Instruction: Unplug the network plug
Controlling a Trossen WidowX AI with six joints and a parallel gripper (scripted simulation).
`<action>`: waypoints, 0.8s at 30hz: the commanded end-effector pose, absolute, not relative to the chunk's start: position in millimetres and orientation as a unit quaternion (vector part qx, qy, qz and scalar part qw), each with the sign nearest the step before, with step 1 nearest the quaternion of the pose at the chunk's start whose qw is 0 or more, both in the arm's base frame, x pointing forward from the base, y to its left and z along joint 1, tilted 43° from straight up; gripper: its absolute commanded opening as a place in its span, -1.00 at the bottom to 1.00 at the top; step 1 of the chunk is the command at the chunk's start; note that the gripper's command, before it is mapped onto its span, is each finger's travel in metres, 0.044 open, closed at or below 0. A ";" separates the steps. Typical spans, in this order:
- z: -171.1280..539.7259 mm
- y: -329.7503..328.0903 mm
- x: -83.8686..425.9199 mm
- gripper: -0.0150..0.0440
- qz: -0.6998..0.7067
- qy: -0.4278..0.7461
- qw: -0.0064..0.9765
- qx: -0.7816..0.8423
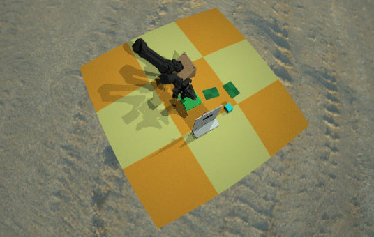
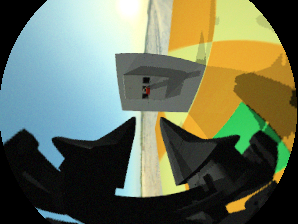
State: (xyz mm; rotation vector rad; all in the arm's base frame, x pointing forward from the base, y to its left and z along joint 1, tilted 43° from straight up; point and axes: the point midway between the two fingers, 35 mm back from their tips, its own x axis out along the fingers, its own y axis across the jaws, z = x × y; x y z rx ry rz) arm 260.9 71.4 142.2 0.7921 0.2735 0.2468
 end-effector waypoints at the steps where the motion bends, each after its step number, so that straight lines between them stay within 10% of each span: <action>1: 144.1 72.5 267.6 0.04 0.120 0.133 0.905 0.385; 24: 140.4 77.7 307.0 0.04 0.120 0.131 0.905 0.387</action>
